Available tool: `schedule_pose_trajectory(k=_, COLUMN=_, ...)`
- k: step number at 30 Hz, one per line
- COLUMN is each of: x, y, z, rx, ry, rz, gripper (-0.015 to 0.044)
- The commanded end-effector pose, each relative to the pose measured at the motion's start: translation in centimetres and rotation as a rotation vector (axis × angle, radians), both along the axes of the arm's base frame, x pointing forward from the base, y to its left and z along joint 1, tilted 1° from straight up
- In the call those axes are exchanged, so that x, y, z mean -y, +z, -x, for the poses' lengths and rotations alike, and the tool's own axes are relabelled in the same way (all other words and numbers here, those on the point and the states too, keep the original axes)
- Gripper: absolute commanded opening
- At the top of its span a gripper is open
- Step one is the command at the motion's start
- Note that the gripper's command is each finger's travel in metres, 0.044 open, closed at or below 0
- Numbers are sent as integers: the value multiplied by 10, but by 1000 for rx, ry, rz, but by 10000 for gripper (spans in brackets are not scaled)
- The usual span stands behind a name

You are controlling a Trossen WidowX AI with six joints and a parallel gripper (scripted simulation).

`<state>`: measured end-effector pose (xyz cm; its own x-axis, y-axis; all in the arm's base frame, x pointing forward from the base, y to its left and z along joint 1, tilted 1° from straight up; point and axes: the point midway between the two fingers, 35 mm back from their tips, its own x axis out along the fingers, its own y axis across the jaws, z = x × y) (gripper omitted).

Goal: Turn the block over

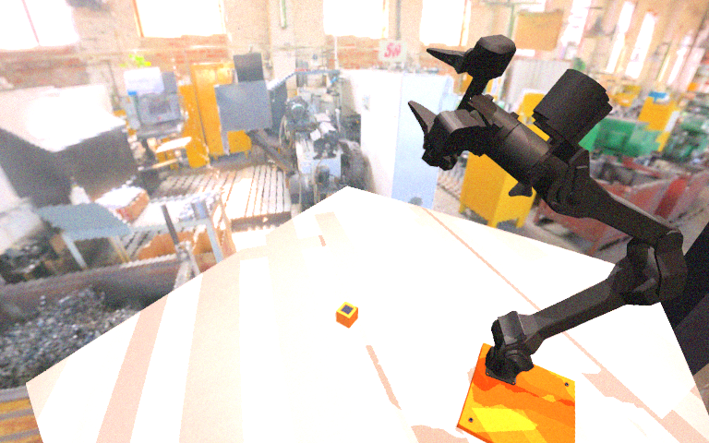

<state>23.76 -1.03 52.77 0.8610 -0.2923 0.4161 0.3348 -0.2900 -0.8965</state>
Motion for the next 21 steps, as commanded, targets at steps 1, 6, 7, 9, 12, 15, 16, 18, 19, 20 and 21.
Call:
schedule_pose_trajectory(k=1, x=-1, y=-1, z=-2, rx=-6, ry=6, rz=-5, gripper=426)
schedule_pose_trajectory(k=6, x=-19, y=-40, z=-64, rx=-187, ry=133, rz=-170, gripper=440)
schedule_pose_trajectory(k=7, x=-22, y=-51, z=-76, rx=-232, ry=155, rz=-217, gripper=440)
schedule_pose_trajectory(k=9, x=-28, y=-75, z=-100, rx=-324, ry=188, rz=-318, gripper=440)
schedule_pose_trajectory(k=12, x=-33, y=-116, z=-130, rx=-466, ry=207, rz=-492, gripper=440)
schedule_pose_trajectory(k=15, x=-35, y=-156, z=-151, rx=-591, ry=191, rz=-664, gripper=440)
schedule_pose_trajectory(k=16, x=-35, y=-168, z=-156, rx=-628, ry=179, rz=-720, gripper=440)
schedule_pose_trajectory(k=18, x=-35, y=-192, z=-164, rx=-697, ry=148, rz=-830, gripper=440)
schedule_pose_trajectory(k=19, x=-34, y=-204, z=-167, rx=-729, ry=128, rz=-885, gripper=440)
schedule_pose_trajectory(k=20, x=-34, y=-216, z=-170, rx=-761, ry=105, rz=-942, gripper=440)
schedule_pose_trajectory(k=21, x=-34, y=-228, z=-171, rx=-792, ry=79, rz=-1000, gripper=440)
